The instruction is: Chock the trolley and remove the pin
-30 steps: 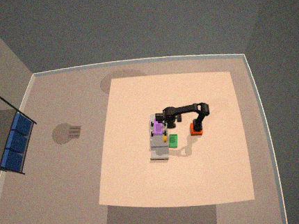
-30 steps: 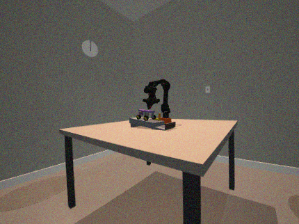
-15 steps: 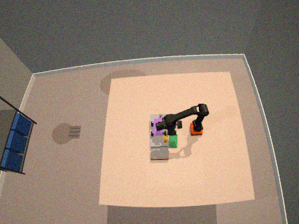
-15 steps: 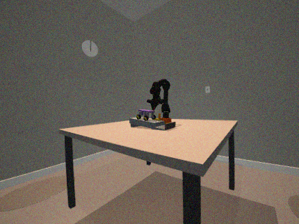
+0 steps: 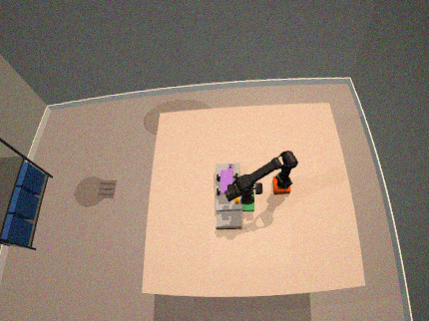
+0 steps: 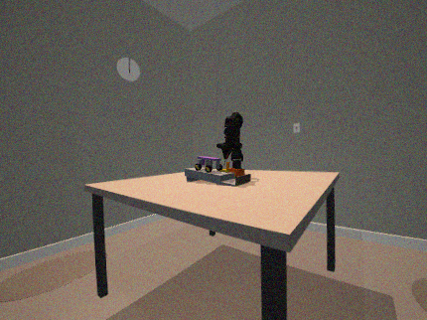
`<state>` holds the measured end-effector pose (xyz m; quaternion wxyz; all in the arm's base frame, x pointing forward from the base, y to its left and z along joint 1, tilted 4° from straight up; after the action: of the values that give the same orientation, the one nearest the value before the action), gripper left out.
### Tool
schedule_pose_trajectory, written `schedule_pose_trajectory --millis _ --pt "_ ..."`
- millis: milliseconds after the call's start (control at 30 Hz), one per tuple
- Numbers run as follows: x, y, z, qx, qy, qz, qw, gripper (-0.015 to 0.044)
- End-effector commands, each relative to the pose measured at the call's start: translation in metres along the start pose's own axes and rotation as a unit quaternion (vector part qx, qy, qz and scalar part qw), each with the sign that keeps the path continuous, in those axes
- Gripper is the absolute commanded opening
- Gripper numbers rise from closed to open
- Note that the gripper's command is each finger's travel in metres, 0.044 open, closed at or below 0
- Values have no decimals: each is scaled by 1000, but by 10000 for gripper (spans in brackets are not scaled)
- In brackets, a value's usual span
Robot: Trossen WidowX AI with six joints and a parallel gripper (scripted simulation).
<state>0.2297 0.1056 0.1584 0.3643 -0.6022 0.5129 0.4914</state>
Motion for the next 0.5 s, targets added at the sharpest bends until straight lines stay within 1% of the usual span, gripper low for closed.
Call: schedule_pose_trajectory --millis 0,100,267,467 --pt "-3 0 18 2 -2 -1 1000 0" --pt "-4 0 27 2 -3 -1 1000 0" --pt "-4 0 27 -1 -3 -1 1000 0" --pt "-4 1 25 -79 -18 -7 997 0"
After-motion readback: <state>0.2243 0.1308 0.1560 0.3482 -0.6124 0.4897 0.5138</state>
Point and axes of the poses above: the point midway between the two fingers, 35 mm back from their tips, its own x axis out along the fingers, its own y axis across the jaws, z = x × y, the point moved 5 cm from there along -x, back along the fingers, and after that the axes turned 5 degrees about -x, right-handed, at the moved point
